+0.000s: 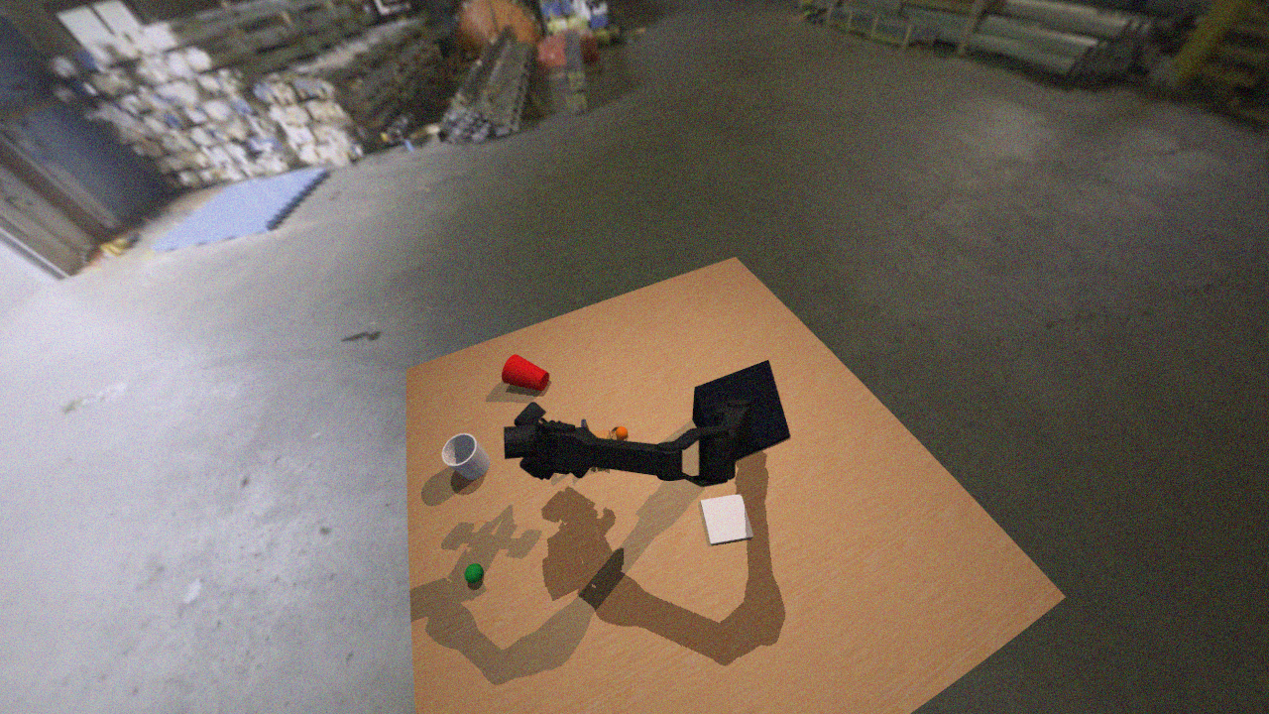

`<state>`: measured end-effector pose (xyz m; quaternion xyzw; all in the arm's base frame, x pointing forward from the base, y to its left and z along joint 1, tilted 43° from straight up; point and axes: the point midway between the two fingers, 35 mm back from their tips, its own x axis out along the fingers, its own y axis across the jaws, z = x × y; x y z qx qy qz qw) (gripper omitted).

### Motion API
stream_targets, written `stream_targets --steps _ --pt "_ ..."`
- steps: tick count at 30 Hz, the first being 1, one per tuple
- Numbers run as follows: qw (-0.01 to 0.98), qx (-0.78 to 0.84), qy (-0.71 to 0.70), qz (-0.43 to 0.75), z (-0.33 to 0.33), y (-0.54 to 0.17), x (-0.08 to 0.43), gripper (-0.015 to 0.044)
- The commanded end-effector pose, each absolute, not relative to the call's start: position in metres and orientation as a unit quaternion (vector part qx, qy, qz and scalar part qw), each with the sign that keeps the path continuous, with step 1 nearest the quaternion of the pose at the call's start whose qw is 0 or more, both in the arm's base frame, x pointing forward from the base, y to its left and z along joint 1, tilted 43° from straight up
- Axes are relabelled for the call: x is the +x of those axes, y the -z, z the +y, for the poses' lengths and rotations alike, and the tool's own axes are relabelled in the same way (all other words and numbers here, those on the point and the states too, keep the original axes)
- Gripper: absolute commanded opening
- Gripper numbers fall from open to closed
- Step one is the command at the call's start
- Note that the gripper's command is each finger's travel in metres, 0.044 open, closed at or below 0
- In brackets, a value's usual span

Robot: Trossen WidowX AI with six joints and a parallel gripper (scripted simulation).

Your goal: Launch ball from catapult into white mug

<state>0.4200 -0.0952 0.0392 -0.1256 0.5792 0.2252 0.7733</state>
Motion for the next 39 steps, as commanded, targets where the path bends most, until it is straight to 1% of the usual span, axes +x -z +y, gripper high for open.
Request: stream_targets --steps 1,12,25,39 --pt "0.741 -0.177 -0.263 0.592 -0.084 -0.037 0.401 0.0000" --pt "0.647 -0.297 -0.358 0.604 -0.064 -0.038 0.353 0.0000" --pt "0.506 -0.414 -0.475 0.588 -0.049 -0.043 0.295 0.0000" --pt "0.498 -0.420 -0.481 0.586 -0.042 -0.037 0.293 0.0000"
